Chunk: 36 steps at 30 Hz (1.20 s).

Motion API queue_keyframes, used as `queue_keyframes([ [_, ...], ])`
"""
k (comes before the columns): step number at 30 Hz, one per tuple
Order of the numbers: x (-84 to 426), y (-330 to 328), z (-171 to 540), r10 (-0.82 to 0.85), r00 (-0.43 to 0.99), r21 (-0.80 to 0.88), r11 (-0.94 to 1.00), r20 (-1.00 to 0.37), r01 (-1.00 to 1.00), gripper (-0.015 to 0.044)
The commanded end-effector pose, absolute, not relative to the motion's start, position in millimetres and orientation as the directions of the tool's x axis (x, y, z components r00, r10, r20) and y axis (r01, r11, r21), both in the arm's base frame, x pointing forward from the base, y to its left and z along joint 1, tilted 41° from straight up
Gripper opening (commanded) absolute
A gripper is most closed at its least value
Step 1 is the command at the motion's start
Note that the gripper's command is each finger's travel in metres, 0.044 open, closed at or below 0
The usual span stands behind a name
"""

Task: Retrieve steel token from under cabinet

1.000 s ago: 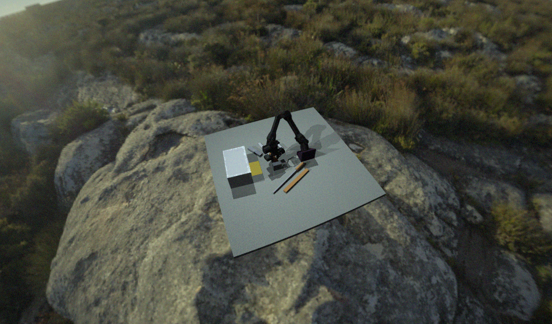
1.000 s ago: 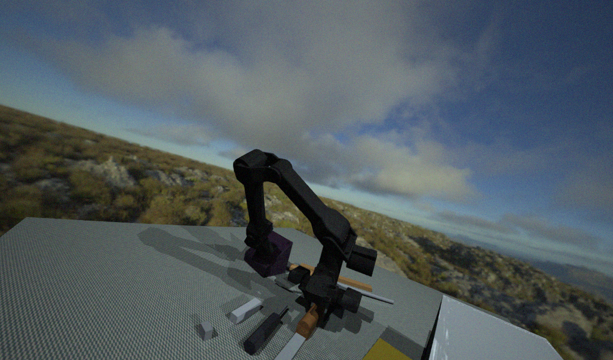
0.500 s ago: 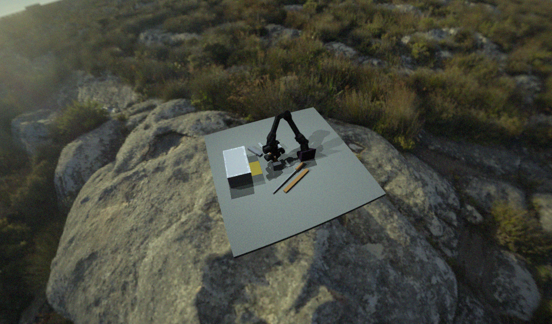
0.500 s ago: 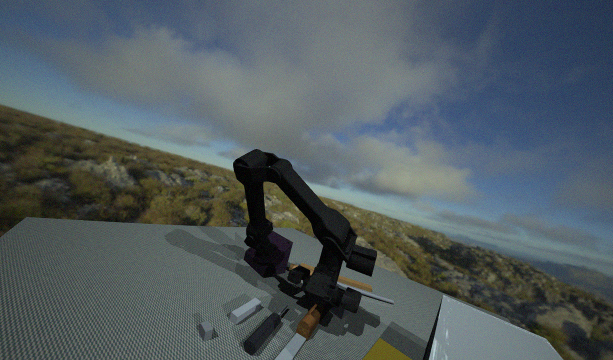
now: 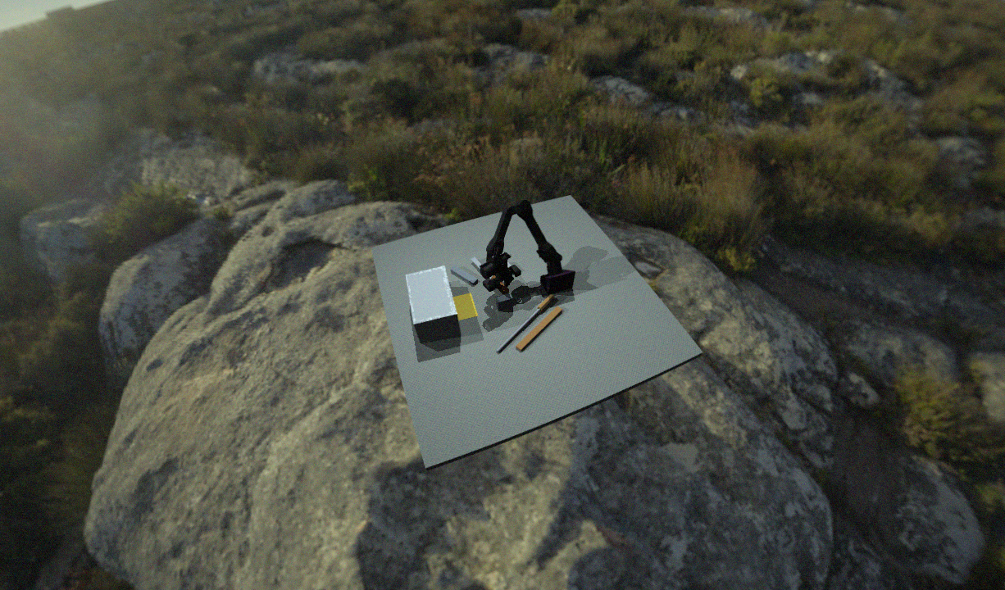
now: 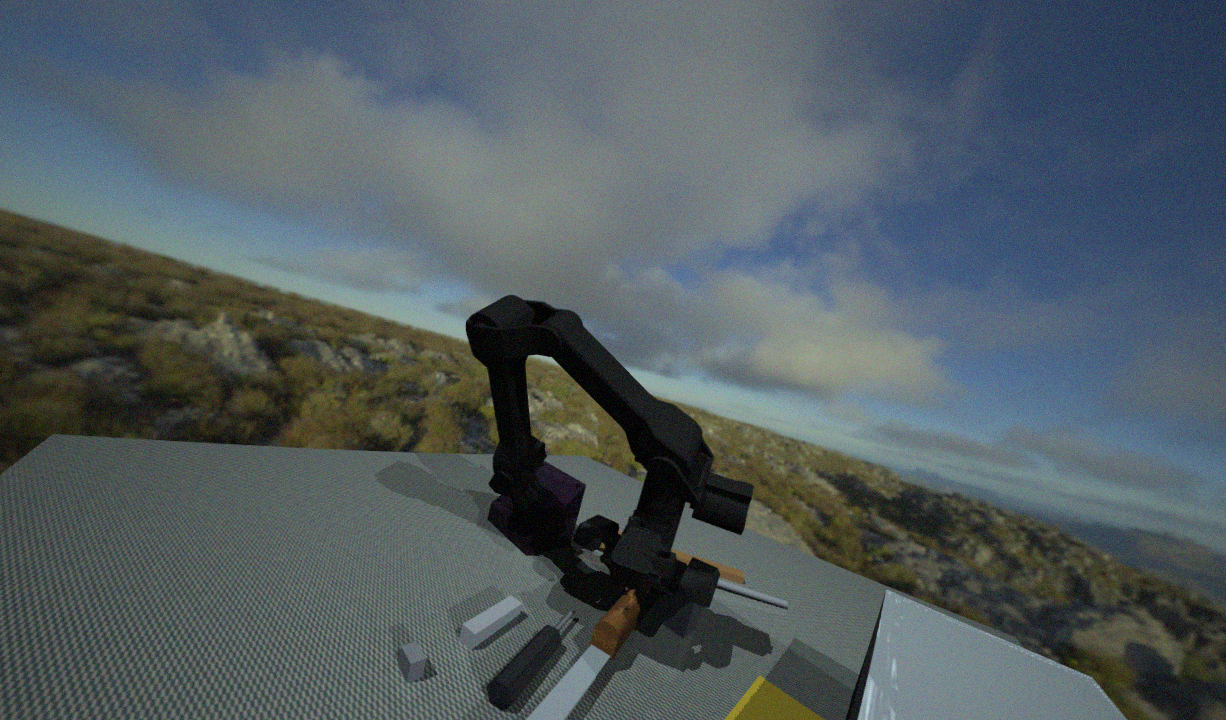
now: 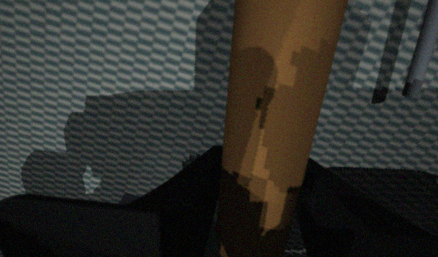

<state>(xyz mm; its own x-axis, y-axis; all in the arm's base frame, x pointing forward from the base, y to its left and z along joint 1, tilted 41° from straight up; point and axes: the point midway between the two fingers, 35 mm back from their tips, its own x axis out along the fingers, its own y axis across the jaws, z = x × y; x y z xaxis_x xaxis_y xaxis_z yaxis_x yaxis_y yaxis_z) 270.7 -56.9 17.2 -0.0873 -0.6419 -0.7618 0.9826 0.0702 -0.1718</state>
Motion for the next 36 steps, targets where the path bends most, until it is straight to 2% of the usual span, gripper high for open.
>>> queue_keyframes([
  [1, 272, -48, 28, -0.645, -0.068, -0.152, 0.075, -0.761, 0.986, 0.0000],
  [17, 263, -24, 50, -0.644, -0.069, -0.153, 0.075, -0.762, 0.985, 0.0000],
  [36, 282, -5, 81, -0.643, -0.068, -0.152, 0.075, -0.763, 0.986, 0.0000],
])
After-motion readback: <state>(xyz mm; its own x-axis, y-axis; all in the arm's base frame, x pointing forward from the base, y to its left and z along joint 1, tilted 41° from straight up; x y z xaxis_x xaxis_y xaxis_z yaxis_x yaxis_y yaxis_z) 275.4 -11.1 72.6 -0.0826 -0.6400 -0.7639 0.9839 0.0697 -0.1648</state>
